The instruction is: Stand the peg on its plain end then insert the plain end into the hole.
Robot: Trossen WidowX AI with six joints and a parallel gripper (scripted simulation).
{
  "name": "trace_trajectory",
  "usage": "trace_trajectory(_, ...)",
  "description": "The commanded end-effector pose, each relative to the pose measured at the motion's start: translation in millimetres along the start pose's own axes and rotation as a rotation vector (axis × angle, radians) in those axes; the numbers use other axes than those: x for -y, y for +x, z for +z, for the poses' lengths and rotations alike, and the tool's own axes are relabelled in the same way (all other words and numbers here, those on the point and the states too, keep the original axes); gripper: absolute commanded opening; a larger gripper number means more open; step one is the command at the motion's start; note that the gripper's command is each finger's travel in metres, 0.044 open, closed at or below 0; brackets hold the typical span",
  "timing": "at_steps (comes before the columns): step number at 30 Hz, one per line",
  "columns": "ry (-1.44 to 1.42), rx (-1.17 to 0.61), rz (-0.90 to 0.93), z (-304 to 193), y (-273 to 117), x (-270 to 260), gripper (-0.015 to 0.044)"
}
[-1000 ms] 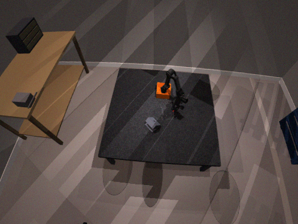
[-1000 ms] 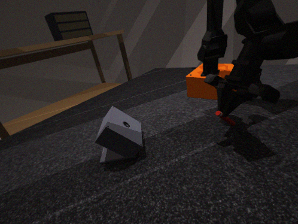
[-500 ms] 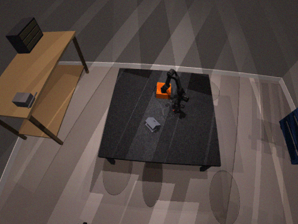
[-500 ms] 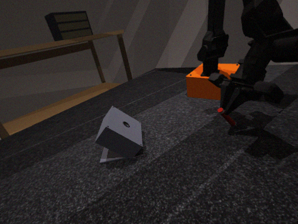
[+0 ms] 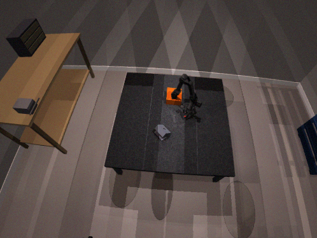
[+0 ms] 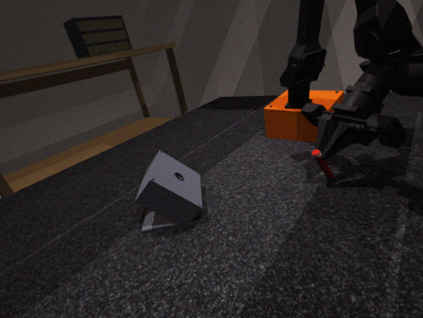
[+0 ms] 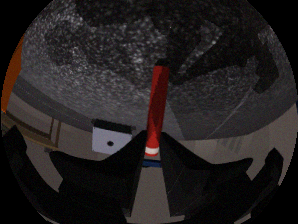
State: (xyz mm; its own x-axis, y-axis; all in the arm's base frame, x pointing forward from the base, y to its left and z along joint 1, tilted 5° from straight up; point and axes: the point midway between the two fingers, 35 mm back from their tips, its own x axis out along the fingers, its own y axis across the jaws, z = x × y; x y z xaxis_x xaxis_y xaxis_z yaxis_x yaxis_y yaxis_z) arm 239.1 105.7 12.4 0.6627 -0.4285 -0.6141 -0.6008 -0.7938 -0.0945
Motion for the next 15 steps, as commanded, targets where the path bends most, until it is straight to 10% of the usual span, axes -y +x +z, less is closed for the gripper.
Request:
trace_trajectory(1,0.004,-0.039,0.000,0.8,-2.1,-0.1,0.0049)
trace_trajectory(15,0.004,-0.159,0.001,7.5,-8.9,-0.3,0.0049)
